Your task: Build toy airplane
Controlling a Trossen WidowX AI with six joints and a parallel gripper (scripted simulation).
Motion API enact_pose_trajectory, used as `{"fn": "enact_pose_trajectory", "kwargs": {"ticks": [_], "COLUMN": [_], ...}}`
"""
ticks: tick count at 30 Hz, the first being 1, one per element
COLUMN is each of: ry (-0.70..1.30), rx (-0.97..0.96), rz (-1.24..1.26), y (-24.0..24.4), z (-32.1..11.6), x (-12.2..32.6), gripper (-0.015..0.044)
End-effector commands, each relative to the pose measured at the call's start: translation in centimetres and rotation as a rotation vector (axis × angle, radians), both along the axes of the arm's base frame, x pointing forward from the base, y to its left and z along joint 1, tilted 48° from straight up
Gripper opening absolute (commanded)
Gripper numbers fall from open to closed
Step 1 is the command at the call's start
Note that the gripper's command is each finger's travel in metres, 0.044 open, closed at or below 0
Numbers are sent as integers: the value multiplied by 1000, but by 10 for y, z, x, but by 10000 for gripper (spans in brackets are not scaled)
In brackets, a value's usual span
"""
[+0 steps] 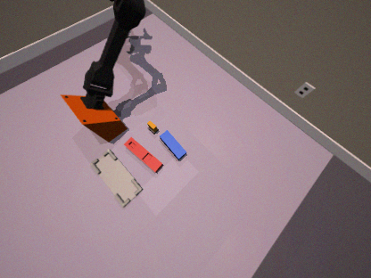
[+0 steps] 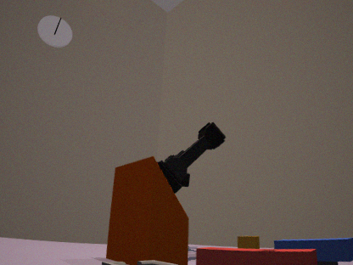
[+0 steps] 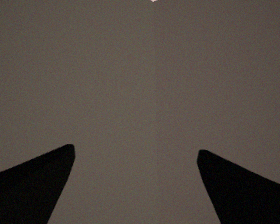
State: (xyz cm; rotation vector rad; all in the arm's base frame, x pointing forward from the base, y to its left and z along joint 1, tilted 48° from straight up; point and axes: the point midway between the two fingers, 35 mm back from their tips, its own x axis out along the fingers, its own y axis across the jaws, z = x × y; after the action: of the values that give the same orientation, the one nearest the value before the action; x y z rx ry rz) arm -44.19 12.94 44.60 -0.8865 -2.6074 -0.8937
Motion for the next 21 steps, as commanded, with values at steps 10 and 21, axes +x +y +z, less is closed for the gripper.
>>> {"fn": "enact_pose_trajectory", "kwargs": {"ticks": [10,21], "ry": [-143,-510], "rx": [133,366], "rz": [-246,-618], "y": [79,199], "z": [-7,-16], "x": [32,124], "gripper": [440,440]}}
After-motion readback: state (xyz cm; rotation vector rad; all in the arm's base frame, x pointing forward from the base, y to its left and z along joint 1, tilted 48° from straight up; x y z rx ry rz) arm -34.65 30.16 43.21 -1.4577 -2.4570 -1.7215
